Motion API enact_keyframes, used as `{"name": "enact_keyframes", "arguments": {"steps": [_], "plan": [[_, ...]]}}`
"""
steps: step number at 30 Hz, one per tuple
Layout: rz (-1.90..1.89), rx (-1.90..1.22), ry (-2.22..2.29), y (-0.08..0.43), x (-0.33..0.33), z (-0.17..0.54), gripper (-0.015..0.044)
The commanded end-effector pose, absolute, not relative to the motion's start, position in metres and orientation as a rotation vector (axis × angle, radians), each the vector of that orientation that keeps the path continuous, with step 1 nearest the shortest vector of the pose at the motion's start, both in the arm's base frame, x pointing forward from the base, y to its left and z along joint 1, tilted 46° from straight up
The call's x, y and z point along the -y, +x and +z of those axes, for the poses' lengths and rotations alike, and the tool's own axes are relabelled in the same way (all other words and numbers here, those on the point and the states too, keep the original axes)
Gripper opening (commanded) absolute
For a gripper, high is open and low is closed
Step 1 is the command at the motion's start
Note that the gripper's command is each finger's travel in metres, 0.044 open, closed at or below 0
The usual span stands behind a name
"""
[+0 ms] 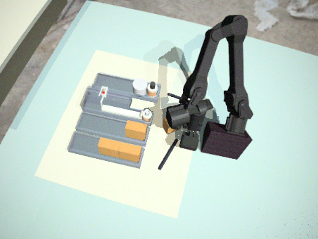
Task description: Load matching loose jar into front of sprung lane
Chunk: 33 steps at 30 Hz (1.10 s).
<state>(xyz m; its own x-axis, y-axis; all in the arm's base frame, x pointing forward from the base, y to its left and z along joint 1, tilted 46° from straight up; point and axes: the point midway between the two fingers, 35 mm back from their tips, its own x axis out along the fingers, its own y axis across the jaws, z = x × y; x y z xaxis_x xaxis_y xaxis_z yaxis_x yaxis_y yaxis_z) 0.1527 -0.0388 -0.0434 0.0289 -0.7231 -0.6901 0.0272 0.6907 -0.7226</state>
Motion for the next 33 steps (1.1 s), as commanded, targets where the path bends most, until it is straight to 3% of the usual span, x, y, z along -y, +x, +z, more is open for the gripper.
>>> {"name": "enact_keyframes", "arguments": {"steps": [1,17,33], "plan": [[-0.622,-1.426,-0.597,0.16,0.022,-0.032,0.0],[-0.636,-1.428,-0.604,0.152,-0.028,0.03,0.0],[-0.593,-1.435,-0.613,0.183,-0.029,0.027,0.0]]}}
